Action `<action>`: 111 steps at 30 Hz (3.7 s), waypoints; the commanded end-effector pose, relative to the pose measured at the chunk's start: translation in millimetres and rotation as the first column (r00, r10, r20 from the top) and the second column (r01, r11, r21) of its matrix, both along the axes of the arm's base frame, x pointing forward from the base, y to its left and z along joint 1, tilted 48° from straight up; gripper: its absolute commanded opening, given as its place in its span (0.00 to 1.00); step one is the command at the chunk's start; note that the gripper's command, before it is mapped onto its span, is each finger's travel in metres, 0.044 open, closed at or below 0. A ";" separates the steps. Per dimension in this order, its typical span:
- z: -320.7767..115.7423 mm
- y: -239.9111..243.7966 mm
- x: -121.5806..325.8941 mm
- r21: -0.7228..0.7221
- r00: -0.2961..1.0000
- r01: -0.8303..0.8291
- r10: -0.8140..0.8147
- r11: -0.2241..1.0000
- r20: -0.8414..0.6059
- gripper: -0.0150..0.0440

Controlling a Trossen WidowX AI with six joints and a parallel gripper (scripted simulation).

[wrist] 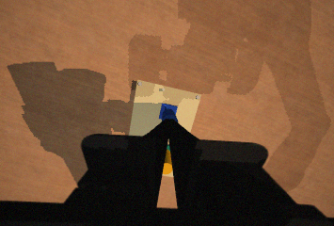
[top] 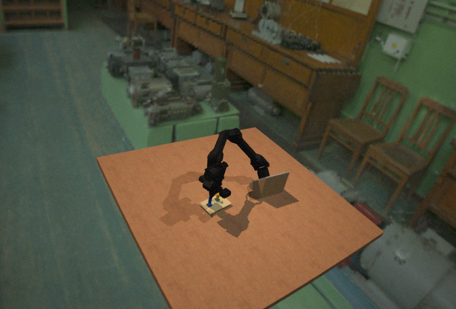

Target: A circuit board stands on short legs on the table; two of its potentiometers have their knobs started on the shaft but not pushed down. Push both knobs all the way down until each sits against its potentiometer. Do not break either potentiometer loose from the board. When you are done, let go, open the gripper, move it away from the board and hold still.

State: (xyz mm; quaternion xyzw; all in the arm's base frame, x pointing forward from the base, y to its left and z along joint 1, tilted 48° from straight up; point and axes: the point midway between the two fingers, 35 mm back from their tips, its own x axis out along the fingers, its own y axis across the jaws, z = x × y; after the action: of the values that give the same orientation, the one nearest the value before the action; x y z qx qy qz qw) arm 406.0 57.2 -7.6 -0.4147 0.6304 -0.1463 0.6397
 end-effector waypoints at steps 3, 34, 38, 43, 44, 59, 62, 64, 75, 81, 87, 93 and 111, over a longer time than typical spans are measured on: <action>-5.1 -9.3 1.7 -0.002 1.000 0.019 -0.019 1.000 -0.003 0.25; -6.2 -10.4 1.7 -0.002 1.000 0.019 -0.019 1.000 -0.003 0.25; -6.2 -10.4 1.7 -0.002 1.000 0.019 -0.019 1.000 -0.003 0.25; -6.5 -10.8 1.7 -0.002 1.000 0.019 -0.019 1.000 -0.003 0.25; -6.7 -11.0 1.7 -0.002 1.000 0.019 -0.019 1.000 -0.003 0.25; -7.2 -11.5 1.7 -0.002 1.000 0.019 -0.019 1.000 -0.003 0.25; -7.2 -11.5 1.7 -0.002 1.000 0.019 -0.019 1.000 -0.003 0.25; -7.2 -11.5 1.7 -0.002 1.000 0.019 -0.019 1.000 -0.003 0.25; -7.7 -12.1 1.7 -0.002 1.000 0.019 -0.019 1.000 -0.003 0.25; -6.0 -10.2 1.8 -0.002 1.000 0.019 -0.019 1.000 -0.003 0.25; 0.0 -3.5 1.9 -0.001 1.000 0.019 -0.019 1.000 -0.003 0.25; 6.5 3.6 1.7 -0.001 1.000 0.019 -0.019 1.000 -0.003 0.25; 18.2 8.8 -49.6 0.002 0.999 0.036 -0.036 0.999 -0.003 0.88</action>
State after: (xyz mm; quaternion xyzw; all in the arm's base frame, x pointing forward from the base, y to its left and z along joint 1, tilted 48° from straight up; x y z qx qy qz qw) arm 383.4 62.2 5.8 -0.4059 0.6364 -0.1571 0.6368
